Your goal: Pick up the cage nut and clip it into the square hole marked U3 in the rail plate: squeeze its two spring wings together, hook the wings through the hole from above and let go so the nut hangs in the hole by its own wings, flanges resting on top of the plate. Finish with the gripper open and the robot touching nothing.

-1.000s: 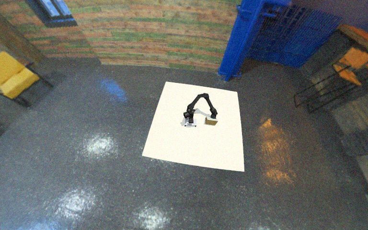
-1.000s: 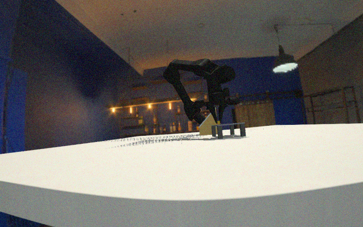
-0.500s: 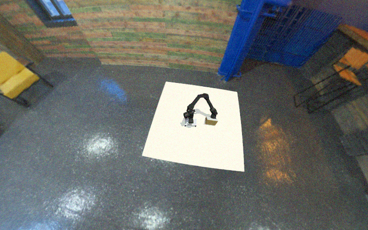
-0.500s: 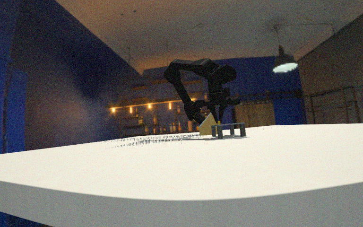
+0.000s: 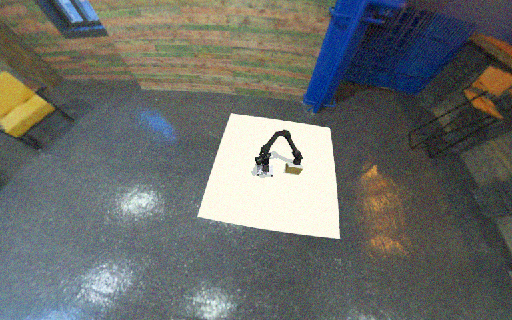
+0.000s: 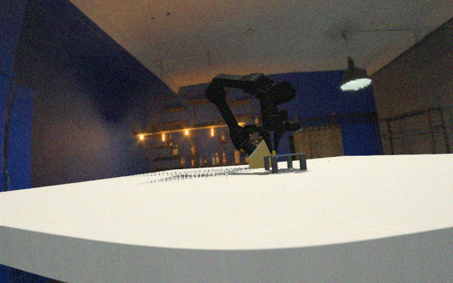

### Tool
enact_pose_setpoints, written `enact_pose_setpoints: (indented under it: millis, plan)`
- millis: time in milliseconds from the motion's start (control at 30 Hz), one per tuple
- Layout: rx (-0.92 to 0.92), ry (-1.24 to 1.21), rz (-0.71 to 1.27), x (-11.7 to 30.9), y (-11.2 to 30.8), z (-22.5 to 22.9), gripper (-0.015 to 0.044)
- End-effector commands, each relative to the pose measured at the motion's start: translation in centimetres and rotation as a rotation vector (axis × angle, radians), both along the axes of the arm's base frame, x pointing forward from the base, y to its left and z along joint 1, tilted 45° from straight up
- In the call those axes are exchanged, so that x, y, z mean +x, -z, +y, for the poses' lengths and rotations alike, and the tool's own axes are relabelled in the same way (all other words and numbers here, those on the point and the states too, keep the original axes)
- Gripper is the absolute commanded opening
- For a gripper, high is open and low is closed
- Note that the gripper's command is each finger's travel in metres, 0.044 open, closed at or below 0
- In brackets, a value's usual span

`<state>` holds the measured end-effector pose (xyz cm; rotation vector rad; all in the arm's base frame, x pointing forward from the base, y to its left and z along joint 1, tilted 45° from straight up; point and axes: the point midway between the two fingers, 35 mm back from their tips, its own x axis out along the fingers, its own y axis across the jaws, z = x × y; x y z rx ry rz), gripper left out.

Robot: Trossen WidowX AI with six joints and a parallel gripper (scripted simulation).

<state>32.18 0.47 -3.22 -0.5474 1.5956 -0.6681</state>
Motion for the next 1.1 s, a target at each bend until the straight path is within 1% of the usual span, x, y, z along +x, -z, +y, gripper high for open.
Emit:
enact_pose_setpoints:
  millis: [0,567,1067]
  plan:
    - [-0.004,0.001,-0.003,0.02,-0.03,0.02,0.0029]
    - [-0.004,0.001,-0.003,0.02,0.07,0.04,0.0029]
    - [-0.001,-0.001,0.001,-0.01,0.08,0.05,0.0423]
